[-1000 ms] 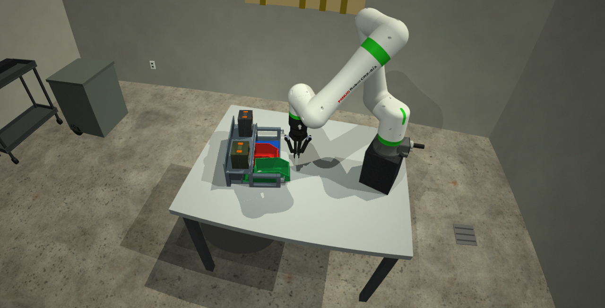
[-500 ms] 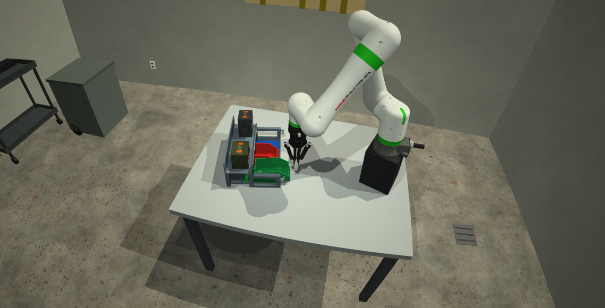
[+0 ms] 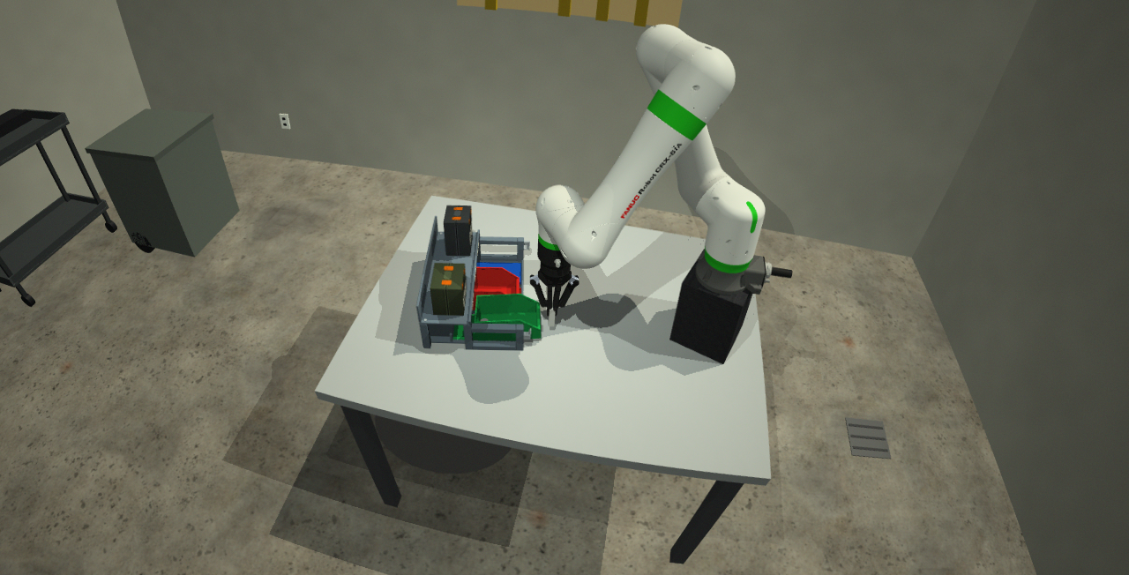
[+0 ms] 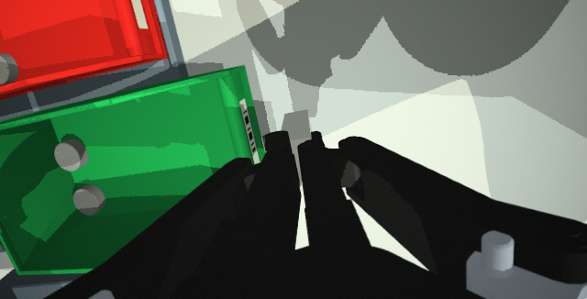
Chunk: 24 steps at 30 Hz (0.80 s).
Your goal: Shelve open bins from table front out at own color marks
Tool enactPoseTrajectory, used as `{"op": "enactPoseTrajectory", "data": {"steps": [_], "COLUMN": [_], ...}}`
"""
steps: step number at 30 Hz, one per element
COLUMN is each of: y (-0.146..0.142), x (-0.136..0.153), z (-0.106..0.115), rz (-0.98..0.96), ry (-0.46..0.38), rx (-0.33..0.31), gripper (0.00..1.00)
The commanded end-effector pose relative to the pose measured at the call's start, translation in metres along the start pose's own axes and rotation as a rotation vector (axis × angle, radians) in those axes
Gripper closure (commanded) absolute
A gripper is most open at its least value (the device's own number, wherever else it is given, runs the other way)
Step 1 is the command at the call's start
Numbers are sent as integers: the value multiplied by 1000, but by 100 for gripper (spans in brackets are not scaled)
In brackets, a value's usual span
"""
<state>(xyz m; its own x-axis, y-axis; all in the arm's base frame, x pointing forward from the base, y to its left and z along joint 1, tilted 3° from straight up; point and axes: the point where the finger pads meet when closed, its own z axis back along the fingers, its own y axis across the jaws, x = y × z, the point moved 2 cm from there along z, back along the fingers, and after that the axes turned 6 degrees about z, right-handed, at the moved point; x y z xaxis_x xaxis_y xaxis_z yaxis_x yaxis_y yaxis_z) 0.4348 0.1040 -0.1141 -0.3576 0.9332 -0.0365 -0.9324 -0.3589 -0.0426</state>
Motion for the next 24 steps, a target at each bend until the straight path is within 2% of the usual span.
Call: {"op": "enactPoseTrajectory", "data": {"steps": [1,24], "y": [0,0], "x": [0,0], "z": [-4,-8], "rz": [0,0], "ry": [0,0], "rx": [0,0], "gripper": [100,100]}}
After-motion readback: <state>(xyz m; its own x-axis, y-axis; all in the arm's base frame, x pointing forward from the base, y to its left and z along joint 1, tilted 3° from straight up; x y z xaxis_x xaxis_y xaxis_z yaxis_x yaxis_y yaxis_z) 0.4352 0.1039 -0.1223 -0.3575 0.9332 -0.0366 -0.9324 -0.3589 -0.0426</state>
